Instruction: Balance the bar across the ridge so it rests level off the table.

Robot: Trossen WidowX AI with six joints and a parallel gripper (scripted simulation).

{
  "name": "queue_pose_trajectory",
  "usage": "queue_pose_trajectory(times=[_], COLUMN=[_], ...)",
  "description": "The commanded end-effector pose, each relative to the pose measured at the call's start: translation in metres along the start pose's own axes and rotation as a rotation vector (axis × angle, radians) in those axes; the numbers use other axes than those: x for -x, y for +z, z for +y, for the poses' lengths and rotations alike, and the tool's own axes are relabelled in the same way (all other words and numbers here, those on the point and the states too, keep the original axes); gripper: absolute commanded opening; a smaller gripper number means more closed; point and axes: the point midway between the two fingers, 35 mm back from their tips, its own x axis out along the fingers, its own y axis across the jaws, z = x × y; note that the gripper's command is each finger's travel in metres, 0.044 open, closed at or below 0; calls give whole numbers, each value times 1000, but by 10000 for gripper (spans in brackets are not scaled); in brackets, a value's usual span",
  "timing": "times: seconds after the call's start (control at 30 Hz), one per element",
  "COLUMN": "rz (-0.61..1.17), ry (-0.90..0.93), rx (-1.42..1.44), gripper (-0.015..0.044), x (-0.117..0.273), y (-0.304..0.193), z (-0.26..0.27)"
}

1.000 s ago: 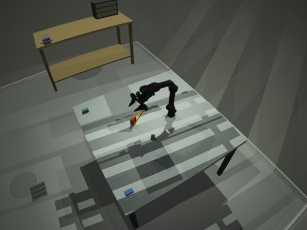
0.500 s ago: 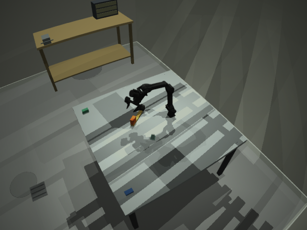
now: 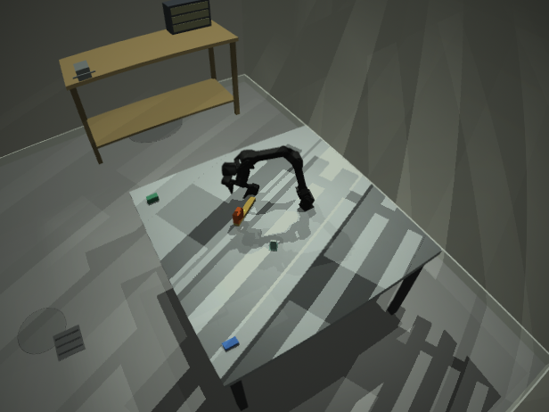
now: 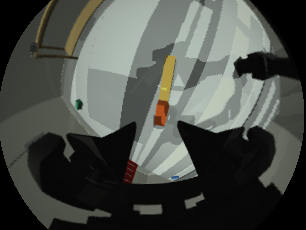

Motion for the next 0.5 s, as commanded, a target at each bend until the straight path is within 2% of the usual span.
queue_pose_trajectory(times=[0.0, 0.2, 0.47], rz=[-29, -73, -75], ry=[-77, -194, -197], rx=[-50, -133, -136], gripper=[315, 315, 315], x=[-11, -24, -40], y=[14, 40, 40], z=[-3, -10, -11])
